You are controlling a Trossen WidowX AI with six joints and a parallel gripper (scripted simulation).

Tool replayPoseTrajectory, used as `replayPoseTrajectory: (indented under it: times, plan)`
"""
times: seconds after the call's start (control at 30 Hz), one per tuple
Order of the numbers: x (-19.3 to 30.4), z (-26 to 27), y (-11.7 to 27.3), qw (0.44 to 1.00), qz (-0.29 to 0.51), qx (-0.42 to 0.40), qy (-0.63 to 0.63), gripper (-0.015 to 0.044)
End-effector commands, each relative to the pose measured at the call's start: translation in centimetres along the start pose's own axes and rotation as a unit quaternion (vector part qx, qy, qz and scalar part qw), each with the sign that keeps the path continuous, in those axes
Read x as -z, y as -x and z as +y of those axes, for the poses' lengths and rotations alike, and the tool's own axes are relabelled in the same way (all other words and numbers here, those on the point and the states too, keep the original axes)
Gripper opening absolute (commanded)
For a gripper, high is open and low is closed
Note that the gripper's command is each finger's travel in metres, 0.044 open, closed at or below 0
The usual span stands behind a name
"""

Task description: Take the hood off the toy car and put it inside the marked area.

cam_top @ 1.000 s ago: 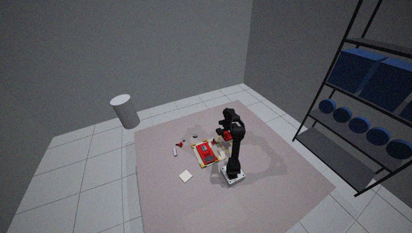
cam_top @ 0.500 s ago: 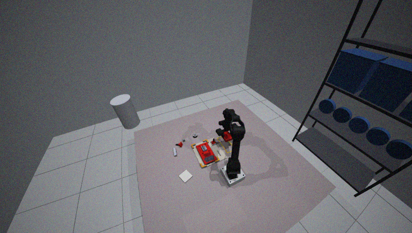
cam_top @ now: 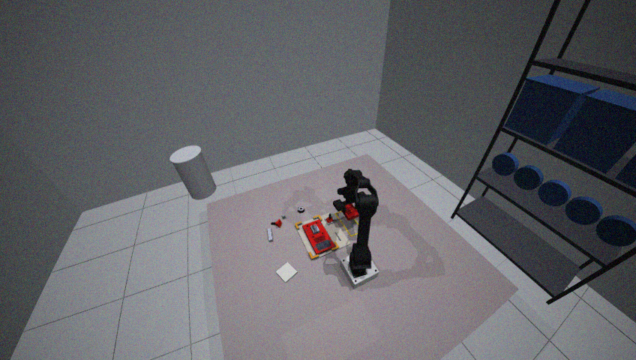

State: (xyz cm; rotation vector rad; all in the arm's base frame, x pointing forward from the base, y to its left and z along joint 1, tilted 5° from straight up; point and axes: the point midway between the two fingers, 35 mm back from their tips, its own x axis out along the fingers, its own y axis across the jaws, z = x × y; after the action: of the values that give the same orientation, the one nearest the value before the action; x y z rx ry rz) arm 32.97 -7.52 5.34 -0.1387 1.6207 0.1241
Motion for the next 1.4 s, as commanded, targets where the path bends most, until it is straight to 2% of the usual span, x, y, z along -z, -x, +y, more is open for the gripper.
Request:
replayPoseTrajectory:
  times: [0.0,1.37]
  plan:
    - [0.0,-0.1,-0.2,1.000,0.000,0.003,0.003,0.0000]
    - [-0.1,-0.1,-2.7,1.000,0.001,0.003,0.003,0.0000]
